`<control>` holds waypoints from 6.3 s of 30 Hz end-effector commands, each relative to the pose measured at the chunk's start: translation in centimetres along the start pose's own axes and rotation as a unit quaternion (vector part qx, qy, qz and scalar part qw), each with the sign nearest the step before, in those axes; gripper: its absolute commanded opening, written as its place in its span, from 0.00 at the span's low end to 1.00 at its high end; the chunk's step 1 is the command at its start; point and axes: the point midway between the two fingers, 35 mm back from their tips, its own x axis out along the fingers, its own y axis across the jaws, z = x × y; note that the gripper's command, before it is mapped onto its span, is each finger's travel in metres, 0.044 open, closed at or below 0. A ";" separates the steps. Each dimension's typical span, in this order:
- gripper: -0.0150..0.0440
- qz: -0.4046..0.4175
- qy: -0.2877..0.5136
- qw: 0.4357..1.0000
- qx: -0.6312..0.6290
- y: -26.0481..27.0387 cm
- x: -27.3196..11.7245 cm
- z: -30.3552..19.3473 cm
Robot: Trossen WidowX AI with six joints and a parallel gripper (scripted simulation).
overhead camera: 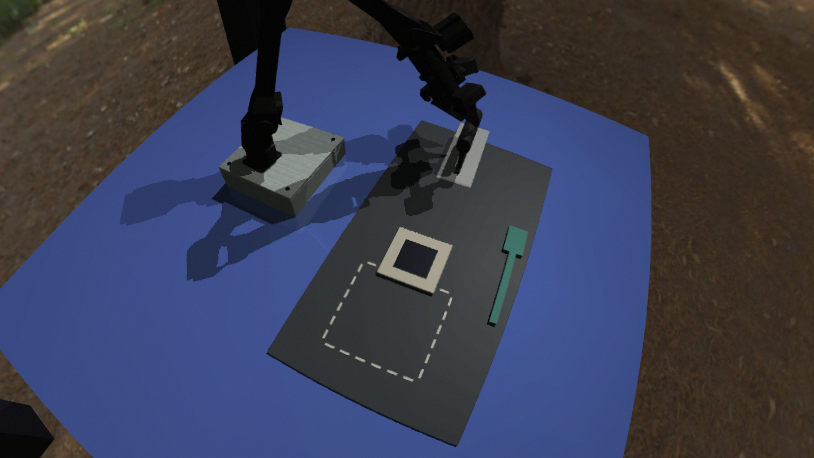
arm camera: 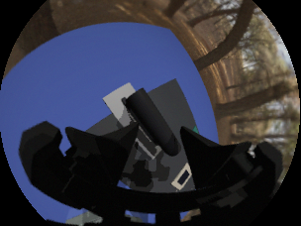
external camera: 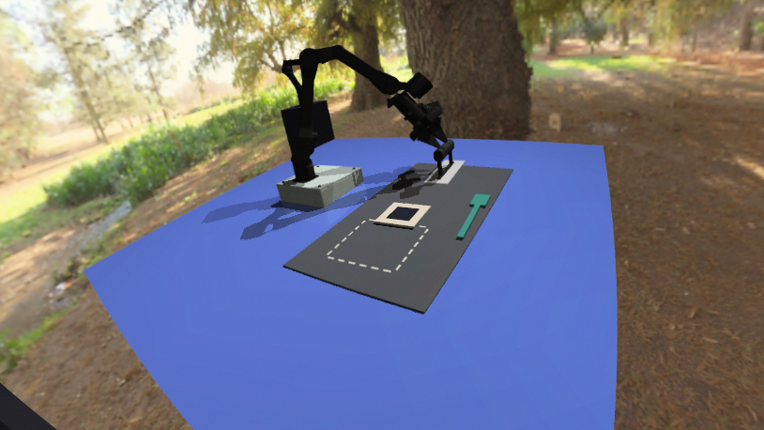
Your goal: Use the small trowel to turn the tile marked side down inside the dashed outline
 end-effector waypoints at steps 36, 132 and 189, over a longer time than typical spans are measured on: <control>0.76 -0.095 -0.020 0.936 -0.337 0.0 0.7 -2.6; 0.25 -0.089 -0.043 0.949 -0.299 -11.4 0.0 -12.0; 0.25 -0.089 -0.041 0.949 -0.299 -12.6 3.5 -16.3</control>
